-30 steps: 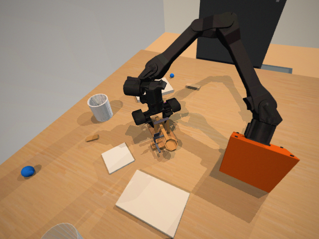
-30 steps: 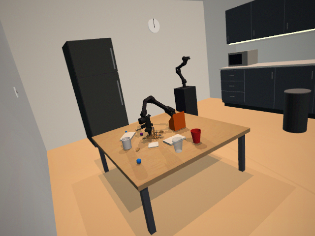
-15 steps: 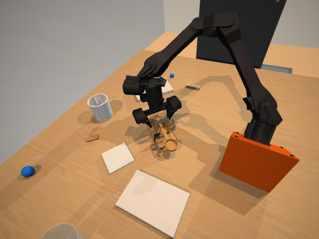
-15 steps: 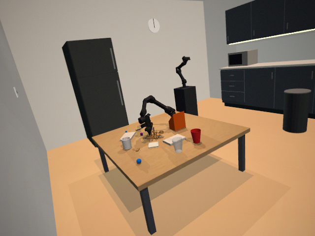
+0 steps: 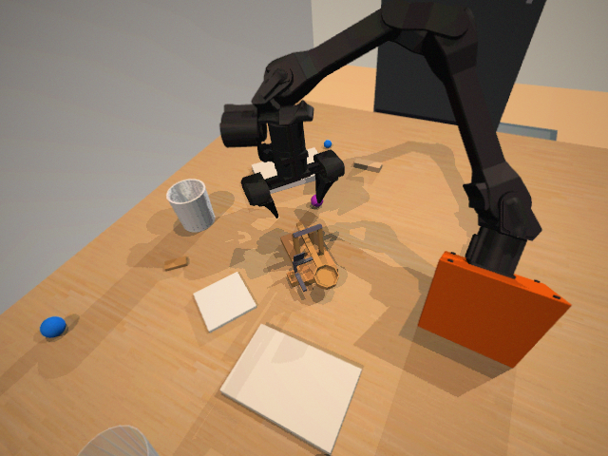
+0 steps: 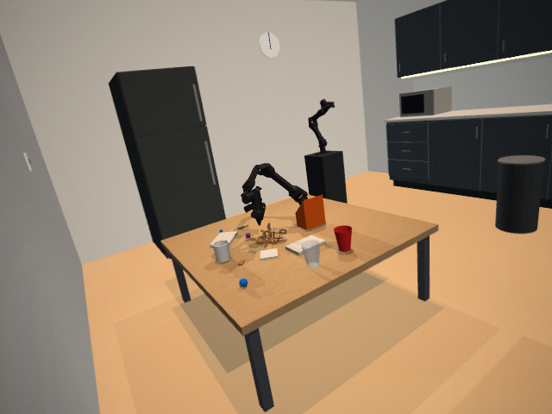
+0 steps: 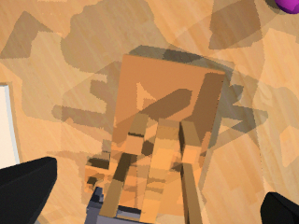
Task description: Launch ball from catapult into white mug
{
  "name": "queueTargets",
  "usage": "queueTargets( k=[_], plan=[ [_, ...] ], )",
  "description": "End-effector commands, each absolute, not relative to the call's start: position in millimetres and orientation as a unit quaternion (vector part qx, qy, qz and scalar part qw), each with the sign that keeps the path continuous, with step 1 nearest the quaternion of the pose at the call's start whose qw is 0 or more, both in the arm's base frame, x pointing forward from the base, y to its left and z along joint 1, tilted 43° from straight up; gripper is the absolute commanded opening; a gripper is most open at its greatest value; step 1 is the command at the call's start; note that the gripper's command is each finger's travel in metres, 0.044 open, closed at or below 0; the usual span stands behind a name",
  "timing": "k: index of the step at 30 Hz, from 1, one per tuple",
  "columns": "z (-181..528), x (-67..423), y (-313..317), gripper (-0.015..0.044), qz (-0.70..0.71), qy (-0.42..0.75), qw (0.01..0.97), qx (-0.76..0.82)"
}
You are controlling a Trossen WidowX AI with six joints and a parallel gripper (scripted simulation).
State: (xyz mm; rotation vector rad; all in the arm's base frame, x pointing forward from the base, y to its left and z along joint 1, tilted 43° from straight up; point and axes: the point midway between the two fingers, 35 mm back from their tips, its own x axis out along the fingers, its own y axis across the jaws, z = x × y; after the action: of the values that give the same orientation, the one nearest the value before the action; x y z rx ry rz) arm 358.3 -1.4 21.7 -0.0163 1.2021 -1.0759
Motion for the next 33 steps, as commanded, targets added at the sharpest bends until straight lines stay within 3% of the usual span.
queueTargets(
  k=[1,33],
  plan=[
    [18,358,-4,0.0440,-0.479,0.537,0.695,-0.007],
    [-36,355,-55,0.0440,-0.480,0.536,0.695,-0.008]
  ],
)
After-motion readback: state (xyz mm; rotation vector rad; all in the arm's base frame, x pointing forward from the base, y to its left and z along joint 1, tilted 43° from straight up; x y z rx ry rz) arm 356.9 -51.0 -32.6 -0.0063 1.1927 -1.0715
